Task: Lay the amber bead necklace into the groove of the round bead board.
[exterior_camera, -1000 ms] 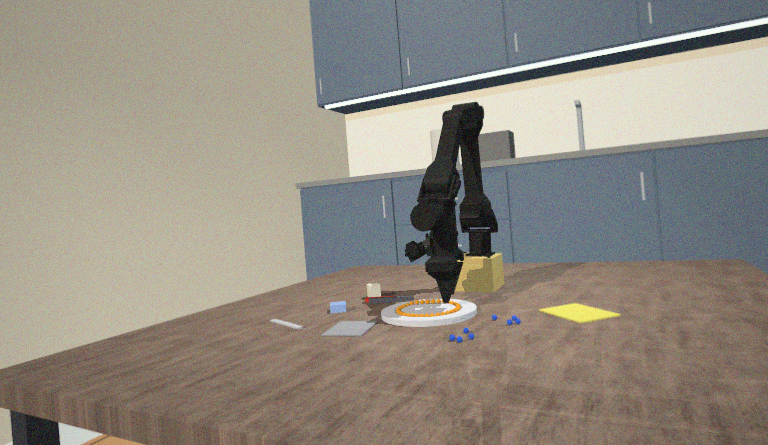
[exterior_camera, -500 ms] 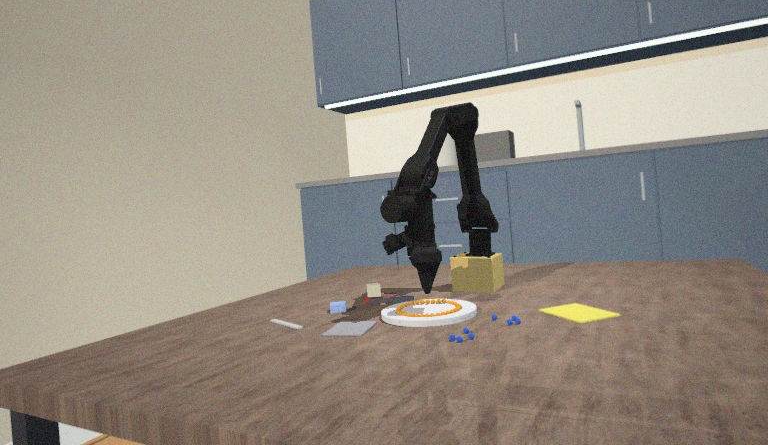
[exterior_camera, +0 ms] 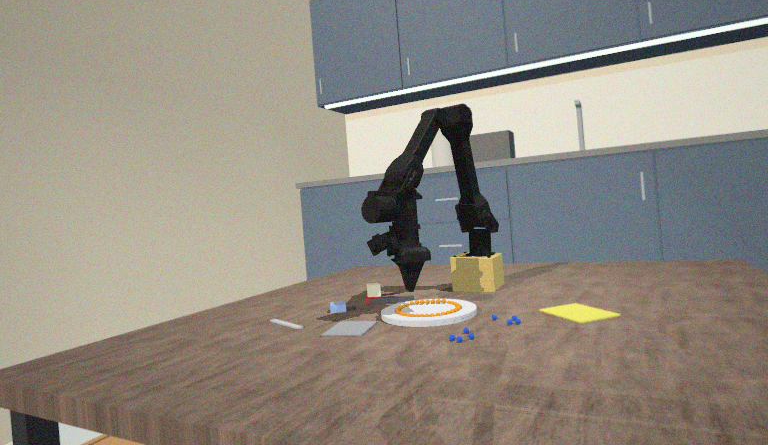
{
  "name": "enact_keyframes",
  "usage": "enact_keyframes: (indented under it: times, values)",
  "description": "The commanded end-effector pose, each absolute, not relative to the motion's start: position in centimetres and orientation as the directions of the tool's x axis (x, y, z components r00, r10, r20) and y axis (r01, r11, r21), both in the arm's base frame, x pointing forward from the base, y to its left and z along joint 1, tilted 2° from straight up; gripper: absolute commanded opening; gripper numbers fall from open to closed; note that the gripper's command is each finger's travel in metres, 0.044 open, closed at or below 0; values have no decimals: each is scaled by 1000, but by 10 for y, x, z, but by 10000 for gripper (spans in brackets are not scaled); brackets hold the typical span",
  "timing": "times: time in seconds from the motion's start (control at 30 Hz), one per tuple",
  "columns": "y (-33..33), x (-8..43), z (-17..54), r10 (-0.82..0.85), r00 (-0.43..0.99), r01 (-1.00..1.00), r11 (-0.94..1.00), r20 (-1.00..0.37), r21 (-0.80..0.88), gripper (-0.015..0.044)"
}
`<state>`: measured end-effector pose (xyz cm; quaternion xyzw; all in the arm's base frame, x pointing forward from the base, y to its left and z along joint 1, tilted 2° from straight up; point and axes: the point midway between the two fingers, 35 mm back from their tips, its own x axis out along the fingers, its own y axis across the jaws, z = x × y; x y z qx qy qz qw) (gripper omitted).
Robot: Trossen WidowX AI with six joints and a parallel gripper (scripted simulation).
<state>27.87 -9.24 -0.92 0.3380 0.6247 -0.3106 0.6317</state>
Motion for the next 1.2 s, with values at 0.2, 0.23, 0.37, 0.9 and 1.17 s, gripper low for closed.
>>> enact_keyframes:
  times: [0.2, 0.23, 0.37, 0.9, 1.17]
  values:
    - [-92, 278, -14, 31, 24, 814, 579, -999, 37, 120]
    - [-92, 278, -16, 31, 23, 814, 579, -999, 37, 120]
    - [-92, 278, -22, 31, 20, 814, 580, -999, 35, 120]
    - [-91, 277, -37, 33, 18, 814, 580, -999, 34, 94]
    - [-91, 277, -37, 33, 18, 814, 580, -999, 34, 0]
